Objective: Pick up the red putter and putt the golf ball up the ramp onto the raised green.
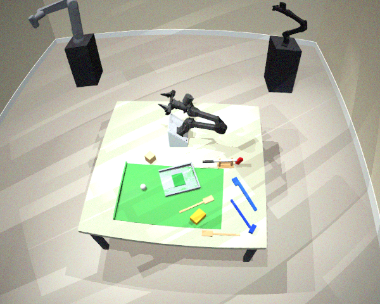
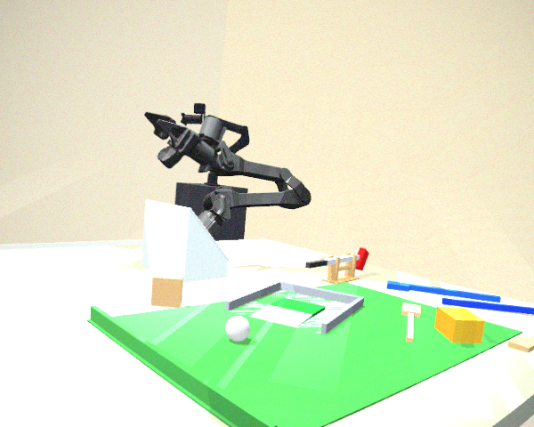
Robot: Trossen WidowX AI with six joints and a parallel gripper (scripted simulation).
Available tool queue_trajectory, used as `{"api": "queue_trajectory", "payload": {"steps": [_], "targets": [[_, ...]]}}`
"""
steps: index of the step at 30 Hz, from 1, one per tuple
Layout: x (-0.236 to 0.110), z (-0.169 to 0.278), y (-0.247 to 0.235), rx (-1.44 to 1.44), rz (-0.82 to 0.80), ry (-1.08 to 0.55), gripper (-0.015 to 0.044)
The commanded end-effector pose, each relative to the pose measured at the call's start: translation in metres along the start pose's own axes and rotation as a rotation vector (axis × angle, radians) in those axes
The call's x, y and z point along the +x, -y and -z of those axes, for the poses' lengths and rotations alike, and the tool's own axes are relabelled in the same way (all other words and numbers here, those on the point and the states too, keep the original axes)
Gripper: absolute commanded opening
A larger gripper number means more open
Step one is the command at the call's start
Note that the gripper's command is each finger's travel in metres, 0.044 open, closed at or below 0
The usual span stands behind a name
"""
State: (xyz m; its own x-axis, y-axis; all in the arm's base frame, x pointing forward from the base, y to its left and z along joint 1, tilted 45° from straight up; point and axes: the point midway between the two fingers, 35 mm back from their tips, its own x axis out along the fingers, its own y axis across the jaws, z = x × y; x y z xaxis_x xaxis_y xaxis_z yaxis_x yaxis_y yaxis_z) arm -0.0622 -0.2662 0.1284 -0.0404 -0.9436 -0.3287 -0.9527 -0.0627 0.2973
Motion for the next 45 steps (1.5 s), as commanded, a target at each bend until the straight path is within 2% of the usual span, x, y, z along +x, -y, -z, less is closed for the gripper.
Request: {"api": "queue_trajectory", "payload": {"steps": [1, 6, 11, 20, 32, 39, 45], "targets": [[0.001, 0.001, 0.002, -0.017, 0.011, 0.001, 0.0426], [0.008, 0.014, 0.064, -0.464, 0.286, -0.036, 0.044], [-0.002, 0.026, 0.134, -0.972, 0.59, -0.212, 0.044], [-0.03, 0.033, 0.197, -1.435, 0.845, -0.528, 0.044], [-0.087, 0.035, 0.264, -1.912, 1.057, -1.145, 0.044], [-0.129, 0.032, 0.293, -2.086, 1.09, -1.614, 0.044], [-0.169, 0.028, 0.311, -2.144, 1.042, -2.073, 0.044]]}}
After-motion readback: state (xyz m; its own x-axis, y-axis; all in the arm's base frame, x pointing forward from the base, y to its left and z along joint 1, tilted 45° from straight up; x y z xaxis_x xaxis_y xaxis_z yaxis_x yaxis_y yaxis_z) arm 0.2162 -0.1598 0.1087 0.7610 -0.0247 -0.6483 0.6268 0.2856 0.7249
